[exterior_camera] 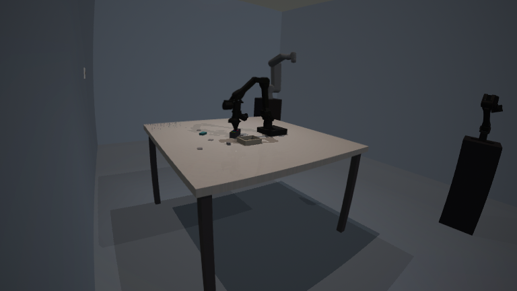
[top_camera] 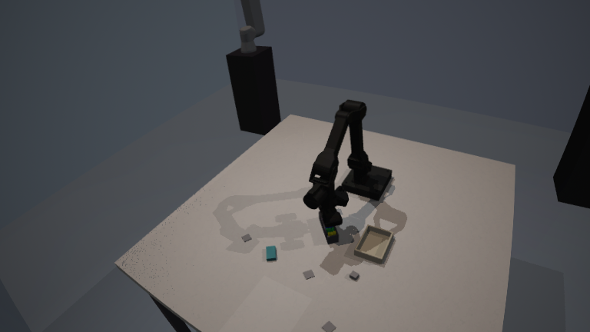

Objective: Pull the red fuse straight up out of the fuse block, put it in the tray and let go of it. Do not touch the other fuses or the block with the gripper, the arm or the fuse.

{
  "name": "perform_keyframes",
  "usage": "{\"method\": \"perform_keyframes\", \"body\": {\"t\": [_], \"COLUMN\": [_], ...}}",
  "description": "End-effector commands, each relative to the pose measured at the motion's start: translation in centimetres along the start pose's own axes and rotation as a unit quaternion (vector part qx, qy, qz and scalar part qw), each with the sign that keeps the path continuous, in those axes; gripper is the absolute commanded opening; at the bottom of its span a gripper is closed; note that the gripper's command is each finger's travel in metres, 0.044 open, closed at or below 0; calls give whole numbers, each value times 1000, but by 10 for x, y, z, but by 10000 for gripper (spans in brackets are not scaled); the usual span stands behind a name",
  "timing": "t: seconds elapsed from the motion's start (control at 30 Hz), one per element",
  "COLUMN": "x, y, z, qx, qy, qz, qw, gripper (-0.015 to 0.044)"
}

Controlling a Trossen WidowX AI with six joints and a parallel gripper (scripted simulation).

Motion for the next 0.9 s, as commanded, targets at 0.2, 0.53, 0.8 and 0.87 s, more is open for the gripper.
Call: {"method": "perform_keyframes", "body": {"t": [0.2, 0.53, 0.8, 0.87], "x": [0, 1, 1, 1], "y": [0, 0, 0, 0], "z": [-6, -11, -15, -16], "qx": [1, 0, 0, 0], "qy": [1, 1, 1, 2], "qz": [0, -1, -1, -1], "qw": [1000, 1000, 1000, 1000], "gripper": [0, 0, 0, 0]}}
Point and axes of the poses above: the point midway between the two fingers, 35 mm back from their tips, its own z axis out along the fingers, its own y axis across the jaws, x = y × z, the point moved 3 cm from there along -z, back along the fingers, and after that the axes turned 11 degrees about -z, right-handed, at the moved point
